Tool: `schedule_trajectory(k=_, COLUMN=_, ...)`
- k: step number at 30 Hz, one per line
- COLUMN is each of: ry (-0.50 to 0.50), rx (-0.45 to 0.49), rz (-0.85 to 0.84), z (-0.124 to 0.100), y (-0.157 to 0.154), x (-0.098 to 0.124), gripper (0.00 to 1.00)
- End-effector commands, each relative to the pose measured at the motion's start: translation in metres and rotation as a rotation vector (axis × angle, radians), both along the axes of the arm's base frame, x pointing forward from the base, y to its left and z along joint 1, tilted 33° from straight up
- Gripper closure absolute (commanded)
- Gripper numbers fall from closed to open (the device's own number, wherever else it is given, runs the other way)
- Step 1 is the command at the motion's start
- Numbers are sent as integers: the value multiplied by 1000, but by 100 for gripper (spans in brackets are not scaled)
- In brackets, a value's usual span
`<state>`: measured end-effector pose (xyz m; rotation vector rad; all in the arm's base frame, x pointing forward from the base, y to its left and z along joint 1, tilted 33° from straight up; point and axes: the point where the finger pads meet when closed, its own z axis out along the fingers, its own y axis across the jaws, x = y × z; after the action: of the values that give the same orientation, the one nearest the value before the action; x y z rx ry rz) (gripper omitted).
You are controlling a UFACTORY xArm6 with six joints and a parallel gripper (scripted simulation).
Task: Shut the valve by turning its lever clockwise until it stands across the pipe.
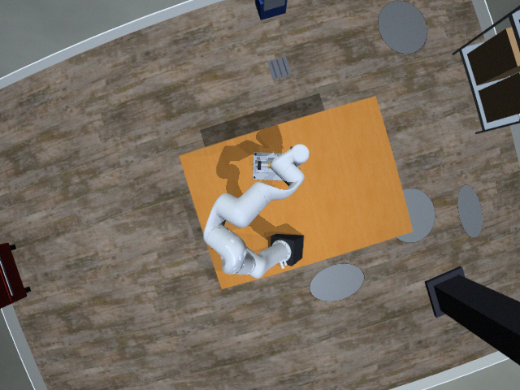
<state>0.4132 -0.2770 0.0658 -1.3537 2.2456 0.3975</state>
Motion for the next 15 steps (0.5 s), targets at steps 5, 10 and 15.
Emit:
schedule_trajectory(k=5, ry=-3, rx=-3, rz=-1, z=1, y=-1, x=1, gripper=32)
schedule_trajectory(k=10, ry=-3, rx=-3, rz=-1, z=1, y=-1, x=1, gripper=32)
schedule_trajectory(k=15, ry=-3, rx=-3, rz=-1, z=0, y=-1, x=1, gripper=32)
